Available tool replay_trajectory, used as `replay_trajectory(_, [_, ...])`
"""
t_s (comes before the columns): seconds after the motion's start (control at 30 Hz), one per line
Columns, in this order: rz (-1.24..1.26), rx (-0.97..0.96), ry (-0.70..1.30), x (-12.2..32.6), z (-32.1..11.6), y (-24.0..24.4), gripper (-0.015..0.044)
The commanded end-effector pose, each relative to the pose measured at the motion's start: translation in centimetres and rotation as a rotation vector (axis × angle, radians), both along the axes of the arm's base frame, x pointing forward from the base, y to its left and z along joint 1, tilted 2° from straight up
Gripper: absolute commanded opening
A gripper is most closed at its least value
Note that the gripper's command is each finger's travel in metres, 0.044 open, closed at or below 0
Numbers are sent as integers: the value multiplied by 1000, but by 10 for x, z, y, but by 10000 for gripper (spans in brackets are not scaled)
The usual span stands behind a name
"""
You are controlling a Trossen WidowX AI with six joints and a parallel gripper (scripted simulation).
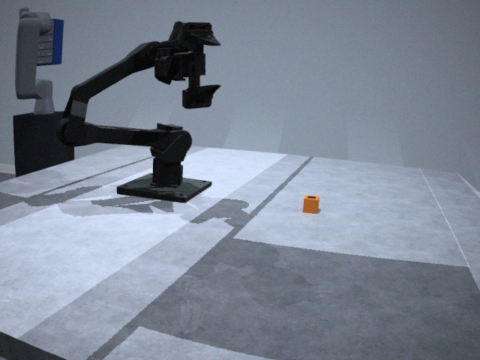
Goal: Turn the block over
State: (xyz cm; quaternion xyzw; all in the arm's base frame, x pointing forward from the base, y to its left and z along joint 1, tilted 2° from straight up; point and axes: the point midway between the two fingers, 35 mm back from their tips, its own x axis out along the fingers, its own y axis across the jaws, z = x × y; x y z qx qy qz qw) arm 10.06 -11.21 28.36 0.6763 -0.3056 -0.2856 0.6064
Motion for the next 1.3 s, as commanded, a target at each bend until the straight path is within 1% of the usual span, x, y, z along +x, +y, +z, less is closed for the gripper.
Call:
replay_trajectory(0.0, [2, -8, 14, 1, 1, 1, 426])
replay_trajectory(0.03, [9, -33, 56, 4, 2, 3, 440])
replay_trajectory(0.07, [22, -72, 126, 8, 5, 6, 440])
replay_trajectory(0.2, [91, -243, 467, 34, 11, 22, 440])
replay_trajectory(0.37, [218, -411, 889, 72, 7, 36, 440])
replay_trajectory(0.57, [462, -547, 1350, 118, -16, 44, 440])
replay_trajectory(0.73, [745, -599, 1642, 154, -45, 41, 440])
replay_trajectory(0.87, [1019, -609, 1788, 180, -75, 32, 440])
replay_trajectory(0.97, [1246, -607, 1836, 198, -99, 23, 440])
replay_trajectory(1.07, [1472, -611, 1830, 210, -121, 14, 440])
replay_trajectory(1.17, [1674, -617, 1775, 221, -142, 5, 440])
replay_trajectory(1.27, [1717, -619, 1757, 223, -147, 3, 440])
